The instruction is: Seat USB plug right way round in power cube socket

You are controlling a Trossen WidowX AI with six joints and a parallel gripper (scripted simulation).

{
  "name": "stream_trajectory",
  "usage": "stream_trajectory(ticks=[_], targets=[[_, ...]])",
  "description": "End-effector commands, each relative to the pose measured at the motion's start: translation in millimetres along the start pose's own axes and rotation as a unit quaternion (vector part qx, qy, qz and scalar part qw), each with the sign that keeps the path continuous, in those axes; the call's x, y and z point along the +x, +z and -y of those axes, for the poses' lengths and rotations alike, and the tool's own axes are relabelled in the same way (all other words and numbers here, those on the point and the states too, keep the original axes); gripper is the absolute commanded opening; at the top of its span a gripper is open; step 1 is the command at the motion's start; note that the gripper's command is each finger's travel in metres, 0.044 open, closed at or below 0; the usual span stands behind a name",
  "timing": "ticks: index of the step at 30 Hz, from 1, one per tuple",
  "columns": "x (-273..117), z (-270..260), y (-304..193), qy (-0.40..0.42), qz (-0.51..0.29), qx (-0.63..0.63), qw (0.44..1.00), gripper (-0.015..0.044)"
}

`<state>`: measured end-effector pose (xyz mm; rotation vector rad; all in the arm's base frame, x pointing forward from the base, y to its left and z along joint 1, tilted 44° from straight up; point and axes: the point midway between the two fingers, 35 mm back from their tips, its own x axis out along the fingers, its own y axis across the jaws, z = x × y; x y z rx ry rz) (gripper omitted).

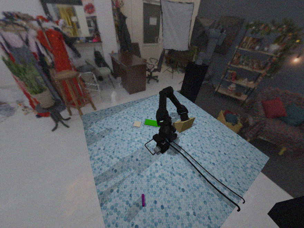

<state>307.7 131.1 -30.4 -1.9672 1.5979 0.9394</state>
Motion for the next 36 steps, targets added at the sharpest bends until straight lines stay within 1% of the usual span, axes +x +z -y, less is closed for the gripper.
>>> stream_trajectory(ticks=[1, 36], targets=[[0.0, 0.0, 0.0, 0.000, 0.000, 0.000, 1.000, 0.0000], [-23.0, 0.0, 0.3, 0.000, 0.000, 0.000, 1.000, 0.0000]])
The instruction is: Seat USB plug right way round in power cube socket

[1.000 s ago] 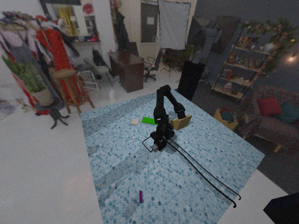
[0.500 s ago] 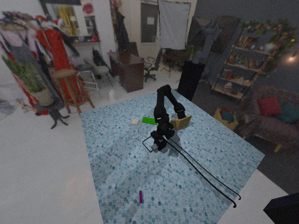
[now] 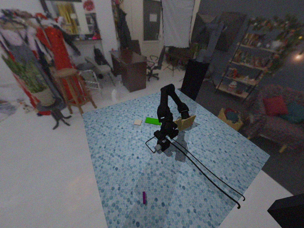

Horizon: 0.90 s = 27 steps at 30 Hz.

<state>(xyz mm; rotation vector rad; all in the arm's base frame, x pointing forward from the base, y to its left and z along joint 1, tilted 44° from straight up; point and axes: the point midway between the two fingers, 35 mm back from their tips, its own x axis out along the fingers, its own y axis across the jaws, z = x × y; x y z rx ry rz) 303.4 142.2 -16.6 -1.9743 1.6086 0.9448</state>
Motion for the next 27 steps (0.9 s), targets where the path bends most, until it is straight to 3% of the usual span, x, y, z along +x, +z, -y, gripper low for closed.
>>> stream_trajectory(ticks=[1, 17, 27], targets=[[-5.7, 2.5, 0.7, -0.004, 0.004, 0.004, 1.000, 0.0000], [-10.9, 1.6, 0.6, -0.003, 0.003, 0.006, 1.000, 0.0000], [-9.2, 0.5, 0.3, -0.001, 0.001, 0.110, 0.994, 0.0000]])
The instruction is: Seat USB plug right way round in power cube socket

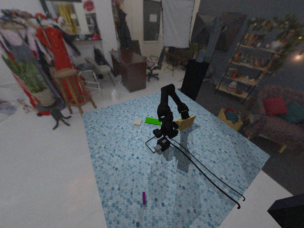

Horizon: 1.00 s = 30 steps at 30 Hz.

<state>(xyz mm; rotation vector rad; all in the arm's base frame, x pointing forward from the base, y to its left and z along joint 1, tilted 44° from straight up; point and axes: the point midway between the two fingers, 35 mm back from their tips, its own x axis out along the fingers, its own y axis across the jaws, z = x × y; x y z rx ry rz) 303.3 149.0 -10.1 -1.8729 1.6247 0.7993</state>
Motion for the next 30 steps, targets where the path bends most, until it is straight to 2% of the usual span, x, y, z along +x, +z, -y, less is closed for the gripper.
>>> stream_trajectory(ticks=[1, 15, 30], targets=[[0.1, -0.4, -0.1, 0.001, 0.000, 0.049, 0.999, 0.0000], [0.2, -0.5, -0.1, 0.001, -0.001, 0.230, 0.973, 0.0000], [0.2, -0.5, -0.1, 0.000, -0.001, 0.416, 0.909, 0.0000]])
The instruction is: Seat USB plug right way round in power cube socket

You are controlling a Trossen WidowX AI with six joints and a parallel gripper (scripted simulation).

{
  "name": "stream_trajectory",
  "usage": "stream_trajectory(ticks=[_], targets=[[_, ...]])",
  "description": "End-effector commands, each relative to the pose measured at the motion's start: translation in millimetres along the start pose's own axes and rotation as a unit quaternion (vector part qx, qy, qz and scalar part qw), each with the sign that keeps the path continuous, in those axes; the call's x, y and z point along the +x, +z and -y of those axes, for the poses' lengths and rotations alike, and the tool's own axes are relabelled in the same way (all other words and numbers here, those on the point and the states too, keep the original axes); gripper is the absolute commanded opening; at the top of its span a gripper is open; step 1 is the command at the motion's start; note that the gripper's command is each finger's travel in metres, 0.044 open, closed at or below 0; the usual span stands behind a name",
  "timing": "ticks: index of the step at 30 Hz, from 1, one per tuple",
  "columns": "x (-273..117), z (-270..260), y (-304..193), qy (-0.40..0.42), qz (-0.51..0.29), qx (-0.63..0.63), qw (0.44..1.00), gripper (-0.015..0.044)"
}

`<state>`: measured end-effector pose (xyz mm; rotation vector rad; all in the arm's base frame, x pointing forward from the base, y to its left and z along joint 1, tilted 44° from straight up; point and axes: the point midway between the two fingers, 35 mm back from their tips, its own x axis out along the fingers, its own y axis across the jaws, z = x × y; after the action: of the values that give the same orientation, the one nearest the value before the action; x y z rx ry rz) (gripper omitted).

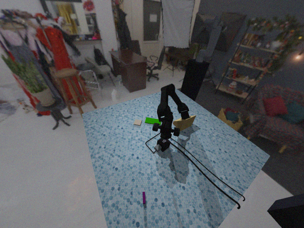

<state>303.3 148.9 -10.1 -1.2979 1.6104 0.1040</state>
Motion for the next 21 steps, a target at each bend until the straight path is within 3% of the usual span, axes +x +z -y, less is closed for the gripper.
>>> stream_trajectory(ticks=[1, 21], targets=[[0.1, -0.3, -0.4, 0.000, -0.001, 0.049, 0.999, 0.0000], [0.1, -0.3, -0.4, 0.000, -0.001, 0.306, 0.952, 0.0000]])
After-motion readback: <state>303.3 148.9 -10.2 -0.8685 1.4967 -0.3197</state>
